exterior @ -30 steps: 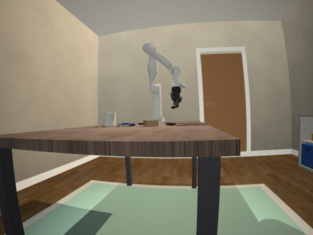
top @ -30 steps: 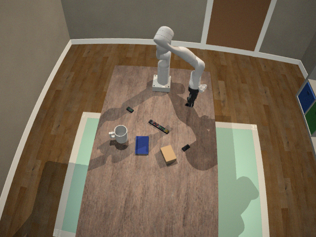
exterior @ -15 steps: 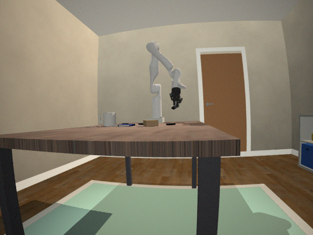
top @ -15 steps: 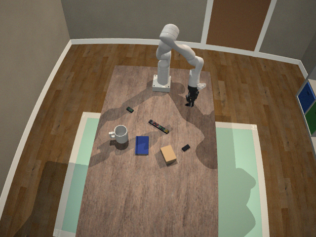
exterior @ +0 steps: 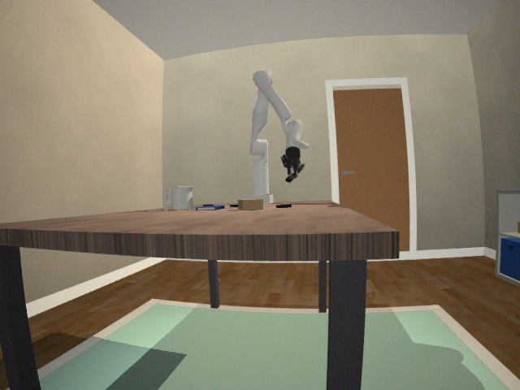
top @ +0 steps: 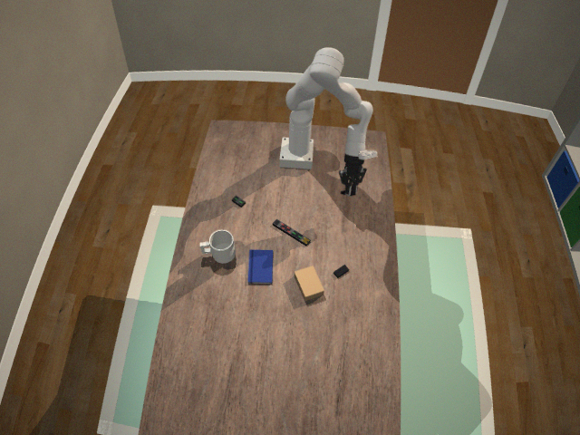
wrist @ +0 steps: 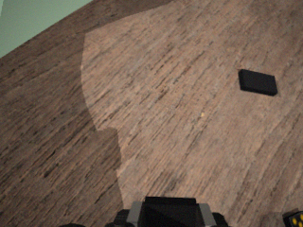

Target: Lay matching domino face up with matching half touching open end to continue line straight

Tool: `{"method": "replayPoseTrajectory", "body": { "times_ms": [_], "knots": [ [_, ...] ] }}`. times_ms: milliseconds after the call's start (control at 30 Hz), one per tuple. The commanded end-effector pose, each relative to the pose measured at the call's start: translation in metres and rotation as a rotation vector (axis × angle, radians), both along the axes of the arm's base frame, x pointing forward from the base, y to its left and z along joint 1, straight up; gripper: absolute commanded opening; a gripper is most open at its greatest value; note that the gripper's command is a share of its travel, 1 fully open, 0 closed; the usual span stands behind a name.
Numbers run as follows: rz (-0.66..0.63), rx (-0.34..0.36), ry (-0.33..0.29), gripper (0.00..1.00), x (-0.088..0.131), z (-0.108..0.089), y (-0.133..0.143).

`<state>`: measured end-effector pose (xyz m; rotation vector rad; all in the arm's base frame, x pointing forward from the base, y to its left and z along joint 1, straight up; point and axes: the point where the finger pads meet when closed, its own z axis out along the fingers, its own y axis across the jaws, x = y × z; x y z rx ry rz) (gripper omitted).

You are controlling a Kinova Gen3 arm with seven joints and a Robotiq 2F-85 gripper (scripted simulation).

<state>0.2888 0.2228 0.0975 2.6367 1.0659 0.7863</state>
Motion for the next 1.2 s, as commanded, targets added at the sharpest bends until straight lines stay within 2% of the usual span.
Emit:
{"method": "replayPoseTrajectory", "body": {
  "times_ms": [0, 33, 533, 600, 1100, 1167],
  "knots": [
    [-0.054, 0.028, -0.072, 0.31, 0.0003, 0.0007, -0.0014],
    [-0.054, 0.028, -0.072, 0.31, 0.0003, 0.0007, -0.0014],
    [-0.244, 0.136, -0.275, 0.31, -0.0021, 0.0004, -0.0024],
    [-0.244, 0.136, -0.275, 0.31, -0.0021, 0.0004, -0.0024],
    [-0.448, 0.254, -0.496, 0.31, -0.0053, 0.0001, -0.0038],
    [-0.448, 0.254, -0.496, 0.31, -0.0053, 0.0001, -0.0038]
  ]
}}
